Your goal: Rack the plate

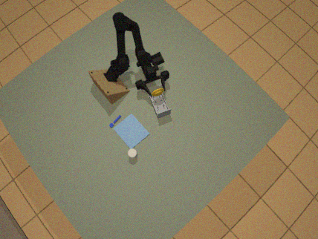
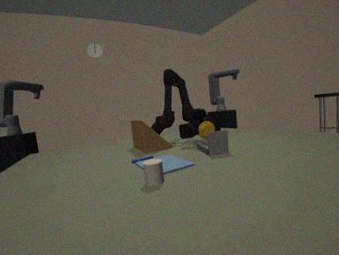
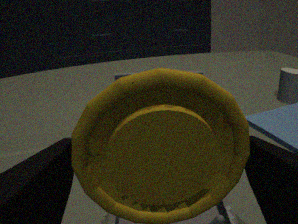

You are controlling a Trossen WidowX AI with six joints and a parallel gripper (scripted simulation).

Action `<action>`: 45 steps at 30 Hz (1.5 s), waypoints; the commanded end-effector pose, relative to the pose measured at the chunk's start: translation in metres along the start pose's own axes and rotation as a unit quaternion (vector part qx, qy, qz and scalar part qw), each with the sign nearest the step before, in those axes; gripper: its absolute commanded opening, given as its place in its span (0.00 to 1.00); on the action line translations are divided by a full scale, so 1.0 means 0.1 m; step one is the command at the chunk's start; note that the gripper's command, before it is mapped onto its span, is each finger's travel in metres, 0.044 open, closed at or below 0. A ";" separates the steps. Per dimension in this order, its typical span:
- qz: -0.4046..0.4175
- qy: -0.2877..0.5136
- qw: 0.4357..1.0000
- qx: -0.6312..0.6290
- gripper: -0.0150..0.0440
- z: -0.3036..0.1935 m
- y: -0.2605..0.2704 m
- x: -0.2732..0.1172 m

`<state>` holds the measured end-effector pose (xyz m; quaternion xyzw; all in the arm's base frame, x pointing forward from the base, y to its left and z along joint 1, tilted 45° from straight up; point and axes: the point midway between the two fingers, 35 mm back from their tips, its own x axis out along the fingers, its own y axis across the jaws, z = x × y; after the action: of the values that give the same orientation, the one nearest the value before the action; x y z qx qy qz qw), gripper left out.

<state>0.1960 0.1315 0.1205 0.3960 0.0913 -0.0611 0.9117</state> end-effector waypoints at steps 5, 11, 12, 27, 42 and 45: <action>-0.001 0.001 1.000 -0.003 0.25 -0.02 -0.06 0.10; 0.001 -0.001 1.000 0.002 0.25 -0.02 -0.07 0.14; 0.002 -0.001 1.000 0.005 0.25 -0.02 -0.07 0.14; 0.006 0.002 1.000 0.011 0.25 -0.15 -0.05 0.14; 0.005 0.001 1.000 0.011 0.61 -0.15 -0.06 0.14; 0.005 0.001 1.000 0.011 0.74 -0.15 -0.06 0.14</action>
<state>0.2069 0.1380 0.1029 0.4066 0.0892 -0.0576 0.9074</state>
